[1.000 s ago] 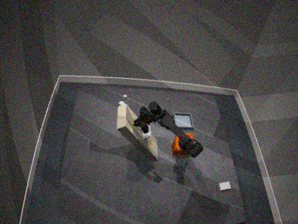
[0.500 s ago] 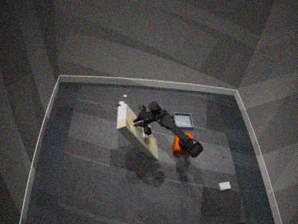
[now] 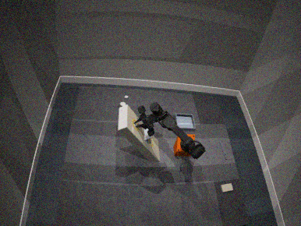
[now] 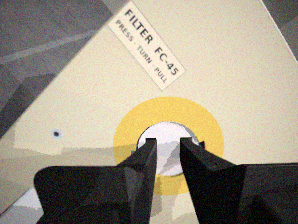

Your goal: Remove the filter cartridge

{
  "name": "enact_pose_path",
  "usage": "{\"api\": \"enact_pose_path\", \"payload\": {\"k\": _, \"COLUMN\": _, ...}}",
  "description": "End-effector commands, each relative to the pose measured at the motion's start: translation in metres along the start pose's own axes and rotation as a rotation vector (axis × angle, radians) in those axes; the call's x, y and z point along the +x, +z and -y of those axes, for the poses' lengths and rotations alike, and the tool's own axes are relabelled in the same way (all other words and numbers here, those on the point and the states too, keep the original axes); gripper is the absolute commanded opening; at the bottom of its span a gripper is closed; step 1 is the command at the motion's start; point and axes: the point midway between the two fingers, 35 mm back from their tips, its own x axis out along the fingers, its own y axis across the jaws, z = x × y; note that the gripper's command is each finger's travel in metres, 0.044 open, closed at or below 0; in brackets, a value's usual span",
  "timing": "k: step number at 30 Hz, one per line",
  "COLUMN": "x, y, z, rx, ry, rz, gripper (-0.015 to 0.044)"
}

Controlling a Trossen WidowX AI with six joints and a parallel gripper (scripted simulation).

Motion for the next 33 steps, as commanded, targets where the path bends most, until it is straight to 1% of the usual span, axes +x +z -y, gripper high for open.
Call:
{"api": "enact_pose_path", "payload": {"k": 1, "x": 0.006, "y": -0.001, "z": -0.001, "rx": -0.168, "ry": 0.002, "rz": -0.012, "gripper": 0.0}}
{"api": "enact_pose_path", "payload": {"k": 5, "x": 0.006, "y": -0.001, "z": -0.001, "rx": -0.297, "ry": 0.003, "rz": -0.012, "gripper": 0.0}}
{"api": "enact_pose_path", "payload": {"k": 10, "x": 0.004, "y": -0.002, "z": 0.0, "rx": -0.246, "ry": 0.003, "rz": -0.014, "gripper": 0.0}}
{"api": "enact_pose_path", "payload": {"k": 27, "x": -0.069, "y": -0.002, "z": 0.0, "rx": -0.167, "ry": 0.004, "rz": -0.018, "gripper": 0.0}}
{"api": "enact_pose_path", "payload": {"k": 33, "x": -0.072, "y": -0.001, "z": 0.0, "rx": -0.163, "ry": 0.003, "rz": -0.016, "gripper": 0.0}}
